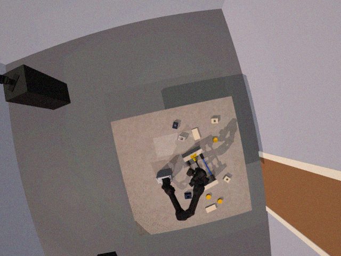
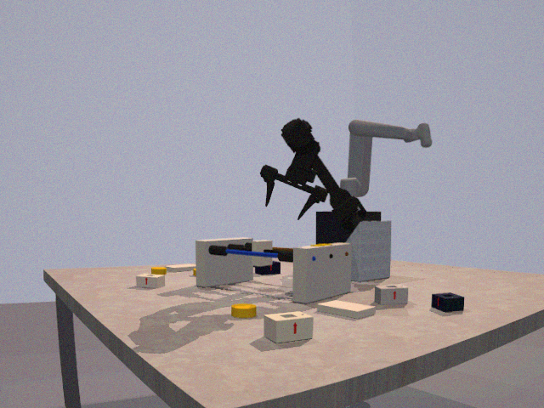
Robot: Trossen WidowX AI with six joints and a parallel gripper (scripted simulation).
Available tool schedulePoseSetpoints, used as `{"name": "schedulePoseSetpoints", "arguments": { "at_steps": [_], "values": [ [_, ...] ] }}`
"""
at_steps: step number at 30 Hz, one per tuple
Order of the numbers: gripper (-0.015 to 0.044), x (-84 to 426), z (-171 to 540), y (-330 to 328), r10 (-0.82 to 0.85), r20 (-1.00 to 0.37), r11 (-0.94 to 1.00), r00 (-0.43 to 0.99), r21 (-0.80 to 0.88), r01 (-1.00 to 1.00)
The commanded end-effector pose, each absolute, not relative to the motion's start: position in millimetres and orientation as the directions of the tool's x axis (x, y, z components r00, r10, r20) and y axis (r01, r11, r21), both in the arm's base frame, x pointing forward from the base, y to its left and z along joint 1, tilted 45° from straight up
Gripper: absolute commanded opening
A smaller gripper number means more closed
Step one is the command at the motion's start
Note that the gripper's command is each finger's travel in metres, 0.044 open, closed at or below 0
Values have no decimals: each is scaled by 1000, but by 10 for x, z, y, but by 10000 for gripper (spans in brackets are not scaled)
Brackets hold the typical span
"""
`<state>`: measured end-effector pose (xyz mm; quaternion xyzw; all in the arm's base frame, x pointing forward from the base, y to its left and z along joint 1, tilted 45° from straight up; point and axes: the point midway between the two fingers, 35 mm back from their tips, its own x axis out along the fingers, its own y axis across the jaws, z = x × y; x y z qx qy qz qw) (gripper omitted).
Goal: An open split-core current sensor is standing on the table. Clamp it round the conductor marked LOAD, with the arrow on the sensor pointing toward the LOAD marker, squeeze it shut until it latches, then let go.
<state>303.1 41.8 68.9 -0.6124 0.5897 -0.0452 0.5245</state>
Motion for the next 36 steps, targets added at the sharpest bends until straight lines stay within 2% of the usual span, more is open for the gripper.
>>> {"name": "schedulePoseSetpoints", "arguments": {
  "at_steps": [1,11,36],
  "values": [
    [440,2443,590,399,-726,-393,504,565,-862,48],
    [440,2183,561,328,-666,-307,675,679,-635,376],
    [440,2221,562,358,-671,-320,662,668,-665,346]
  ]
}}
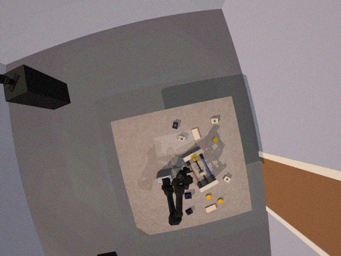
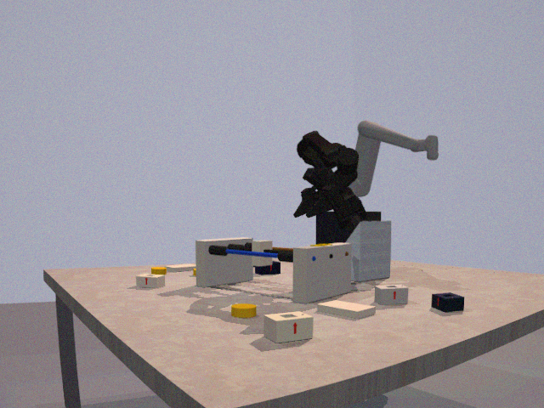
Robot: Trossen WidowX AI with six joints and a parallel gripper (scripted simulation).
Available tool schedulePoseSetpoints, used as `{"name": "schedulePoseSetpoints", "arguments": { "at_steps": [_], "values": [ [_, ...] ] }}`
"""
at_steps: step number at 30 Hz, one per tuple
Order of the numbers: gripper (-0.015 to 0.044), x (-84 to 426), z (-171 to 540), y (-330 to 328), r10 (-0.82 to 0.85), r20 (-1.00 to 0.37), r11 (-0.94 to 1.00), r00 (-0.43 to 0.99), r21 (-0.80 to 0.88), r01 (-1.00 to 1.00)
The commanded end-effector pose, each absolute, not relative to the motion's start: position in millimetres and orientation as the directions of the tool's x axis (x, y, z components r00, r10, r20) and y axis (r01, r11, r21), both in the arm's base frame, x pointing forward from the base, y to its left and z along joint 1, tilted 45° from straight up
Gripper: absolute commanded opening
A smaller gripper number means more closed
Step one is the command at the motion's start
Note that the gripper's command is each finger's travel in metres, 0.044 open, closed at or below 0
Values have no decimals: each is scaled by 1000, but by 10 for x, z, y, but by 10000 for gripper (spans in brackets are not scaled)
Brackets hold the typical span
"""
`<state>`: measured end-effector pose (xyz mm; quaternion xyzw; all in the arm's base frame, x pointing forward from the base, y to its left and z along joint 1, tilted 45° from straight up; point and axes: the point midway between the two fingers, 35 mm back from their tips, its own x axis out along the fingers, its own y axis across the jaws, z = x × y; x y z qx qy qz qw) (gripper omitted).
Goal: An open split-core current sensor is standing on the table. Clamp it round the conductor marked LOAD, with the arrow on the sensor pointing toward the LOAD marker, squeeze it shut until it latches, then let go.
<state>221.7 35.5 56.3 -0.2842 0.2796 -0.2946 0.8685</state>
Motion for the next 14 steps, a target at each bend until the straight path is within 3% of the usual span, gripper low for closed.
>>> {"name": "schedulePoseSetpoints", "arguments": {
  "at_steps": [1,9,13,14],
  "values": [
    [440,2221,562,358,-671,-320,662,668,-665,346],
    [440,2231,563,362,-674,-324,656,664,-676,336],
    [440,2439,586,413,-721,-392,531,571,-843,91],
    [440,2272,567,366,-689,-342,615,639,-742,266]
  ]
}}
